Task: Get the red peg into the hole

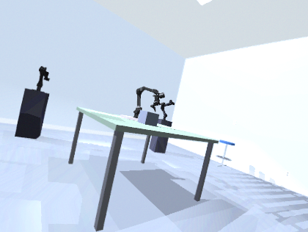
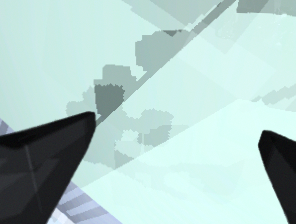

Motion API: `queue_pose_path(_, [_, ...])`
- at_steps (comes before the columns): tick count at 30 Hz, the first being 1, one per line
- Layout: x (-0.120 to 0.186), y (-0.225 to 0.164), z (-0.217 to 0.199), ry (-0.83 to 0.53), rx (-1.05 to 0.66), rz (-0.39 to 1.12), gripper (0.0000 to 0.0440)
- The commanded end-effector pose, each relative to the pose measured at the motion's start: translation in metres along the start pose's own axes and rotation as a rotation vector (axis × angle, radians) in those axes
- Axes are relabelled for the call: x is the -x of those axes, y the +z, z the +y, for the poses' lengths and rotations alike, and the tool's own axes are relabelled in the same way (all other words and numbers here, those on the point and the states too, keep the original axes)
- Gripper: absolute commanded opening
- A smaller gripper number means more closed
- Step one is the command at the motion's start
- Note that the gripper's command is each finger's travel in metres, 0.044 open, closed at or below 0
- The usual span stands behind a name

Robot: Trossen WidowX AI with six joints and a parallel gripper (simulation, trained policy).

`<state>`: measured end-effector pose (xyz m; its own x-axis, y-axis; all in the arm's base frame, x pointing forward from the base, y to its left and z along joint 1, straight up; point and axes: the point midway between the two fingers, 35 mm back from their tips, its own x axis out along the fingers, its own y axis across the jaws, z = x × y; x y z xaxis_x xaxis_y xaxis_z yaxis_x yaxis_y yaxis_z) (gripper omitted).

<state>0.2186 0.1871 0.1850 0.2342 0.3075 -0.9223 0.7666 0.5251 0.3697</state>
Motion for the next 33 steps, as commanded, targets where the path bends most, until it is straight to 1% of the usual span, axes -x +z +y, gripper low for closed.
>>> queue_pose_path(1, [-0.003, -0.001, -0.025, -0.076, -0.029, 0.021, 0.0440])
queue_pose_path(9, [-0.010, -0.005, -0.073, -0.241, -0.094, 0.057, 0.0440])
queue_pose_path(16, [-0.017, -0.008, -0.101, -0.347, -0.137, 0.068, 0.0440])
queue_pose_path(23, [-0.031, -0.007, -0.119, -0.407, -0.167, 0.063, 0.0440])
queue_pose_path(33, [-0.057, -0.006, -0.134, -0.446, -0.207, 0.055, 0.0440])
